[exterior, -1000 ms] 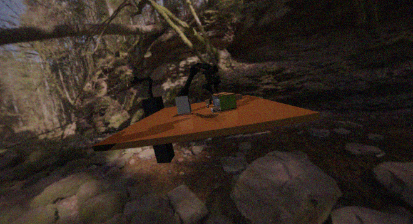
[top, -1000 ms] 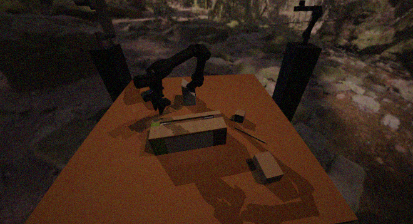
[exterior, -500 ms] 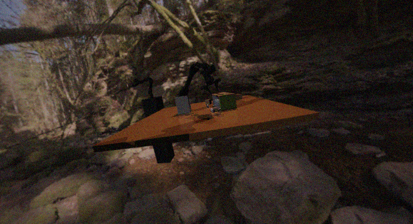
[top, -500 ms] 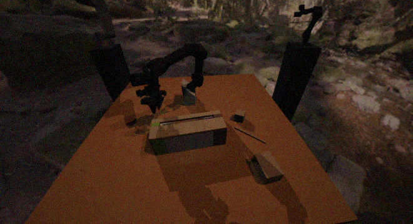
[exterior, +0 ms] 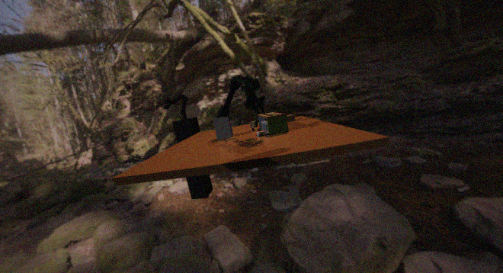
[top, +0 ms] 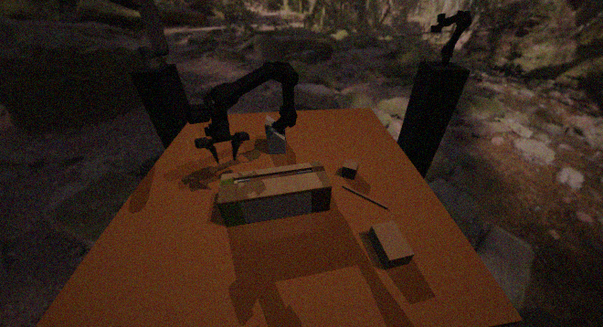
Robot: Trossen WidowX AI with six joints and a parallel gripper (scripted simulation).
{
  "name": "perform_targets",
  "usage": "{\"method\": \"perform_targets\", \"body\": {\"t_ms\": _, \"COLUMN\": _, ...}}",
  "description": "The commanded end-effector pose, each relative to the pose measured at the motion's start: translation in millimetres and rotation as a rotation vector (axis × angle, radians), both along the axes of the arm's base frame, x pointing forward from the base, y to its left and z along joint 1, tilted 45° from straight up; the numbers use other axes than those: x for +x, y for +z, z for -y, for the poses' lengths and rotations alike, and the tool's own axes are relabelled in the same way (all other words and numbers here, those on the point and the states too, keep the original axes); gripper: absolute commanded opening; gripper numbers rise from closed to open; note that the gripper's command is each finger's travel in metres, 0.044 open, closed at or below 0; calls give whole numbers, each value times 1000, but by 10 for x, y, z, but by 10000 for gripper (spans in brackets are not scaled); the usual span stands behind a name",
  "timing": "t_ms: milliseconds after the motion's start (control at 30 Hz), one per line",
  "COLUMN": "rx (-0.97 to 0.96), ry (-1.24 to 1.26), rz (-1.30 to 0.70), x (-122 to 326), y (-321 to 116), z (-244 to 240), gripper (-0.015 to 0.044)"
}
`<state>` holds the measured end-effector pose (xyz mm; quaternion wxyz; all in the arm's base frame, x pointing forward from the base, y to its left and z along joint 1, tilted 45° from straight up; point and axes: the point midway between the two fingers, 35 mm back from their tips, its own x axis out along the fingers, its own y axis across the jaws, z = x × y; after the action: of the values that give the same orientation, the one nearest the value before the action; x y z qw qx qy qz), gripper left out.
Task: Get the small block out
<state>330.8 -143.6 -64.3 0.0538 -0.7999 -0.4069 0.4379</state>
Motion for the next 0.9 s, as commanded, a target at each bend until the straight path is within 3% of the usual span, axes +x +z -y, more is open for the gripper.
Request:
{"method": "perform_targets", "body": {"t_ms": 0, "rx": 176, "ry": -303, "rz": -276, "x": -15, "y": -21, "z": 51, "gripper": 285}}
{"method": "perform_targets", "body": {"t_ms": 433, "rx": 175, "ry": -303, "rz": -276, "x": -13, "y": -42, "z": 36, "gripper": 285}}
{"method": "perform_targets", "body": {"t_ms": 633, "rx": 178, "ry": -303, "rz": -275, "x": -60, "y": -664, "z": -505, "gripper": 285}}
{"method": "perform_targets", "body": {"t_ms": 867, "rx": 179, "ry": -302, "rz": -275, "x": -79, "y": -729, "z": -576, "gripper": 285}}
